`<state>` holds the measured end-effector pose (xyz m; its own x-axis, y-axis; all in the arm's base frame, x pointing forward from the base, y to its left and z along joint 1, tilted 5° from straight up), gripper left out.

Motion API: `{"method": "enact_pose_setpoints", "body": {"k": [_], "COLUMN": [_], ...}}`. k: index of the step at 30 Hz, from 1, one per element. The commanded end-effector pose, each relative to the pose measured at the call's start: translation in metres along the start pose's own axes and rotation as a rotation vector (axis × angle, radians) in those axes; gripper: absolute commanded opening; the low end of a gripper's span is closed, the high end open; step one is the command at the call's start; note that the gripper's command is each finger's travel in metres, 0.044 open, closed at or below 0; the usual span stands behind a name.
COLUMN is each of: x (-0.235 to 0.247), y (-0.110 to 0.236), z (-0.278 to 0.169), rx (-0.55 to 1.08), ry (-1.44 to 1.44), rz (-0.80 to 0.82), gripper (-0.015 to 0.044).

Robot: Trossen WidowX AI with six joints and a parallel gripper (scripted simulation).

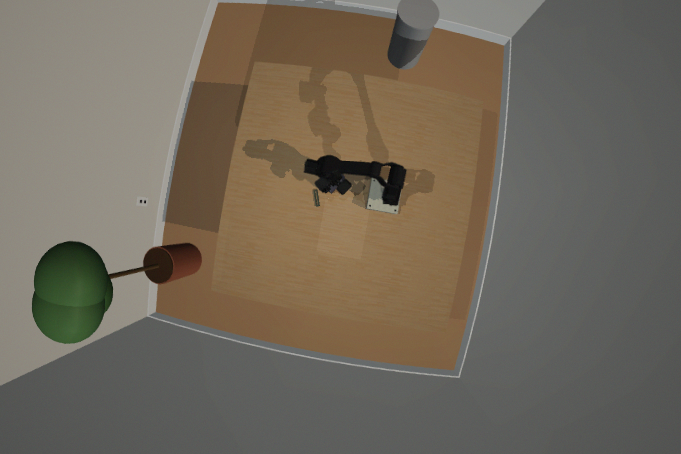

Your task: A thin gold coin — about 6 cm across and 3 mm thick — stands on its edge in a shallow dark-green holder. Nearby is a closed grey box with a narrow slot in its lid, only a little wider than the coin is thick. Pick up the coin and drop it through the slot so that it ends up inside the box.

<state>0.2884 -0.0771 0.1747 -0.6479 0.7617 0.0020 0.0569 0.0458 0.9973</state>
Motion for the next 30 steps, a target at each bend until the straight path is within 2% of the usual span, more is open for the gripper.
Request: {"method": "enact_pose_setpoints", "body": {"k": [1, 15, 21, 30], "x": [-0.0003, -0.0004, -0.0002, -0.0002], "y": [-0.0036, -0.0094, -0.0062, -0.0062], "z": [0.0003, 0.0002, 0.0002, 0.0002], "rx": [0.003, 0.003, 0.0, 0.0], "ry": [0.009, 0.006, 0.004, 0.004], "rz": [0.004, 0.004, 0.0, 0.0], "gripper": [0.0, 0.0, 0.0158, 0.0161]}}
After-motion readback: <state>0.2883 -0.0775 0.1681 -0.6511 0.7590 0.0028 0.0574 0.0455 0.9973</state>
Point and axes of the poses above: the point midway between the two fingers, 35 mm back from their tips, its own y axis back along the fingers, its own x axis across the jaws, z = x × y, the point moved 10 cm from there along y, back along the fingers, and after that the axes turned 6 degrees about -y, right-handed, at the moved point
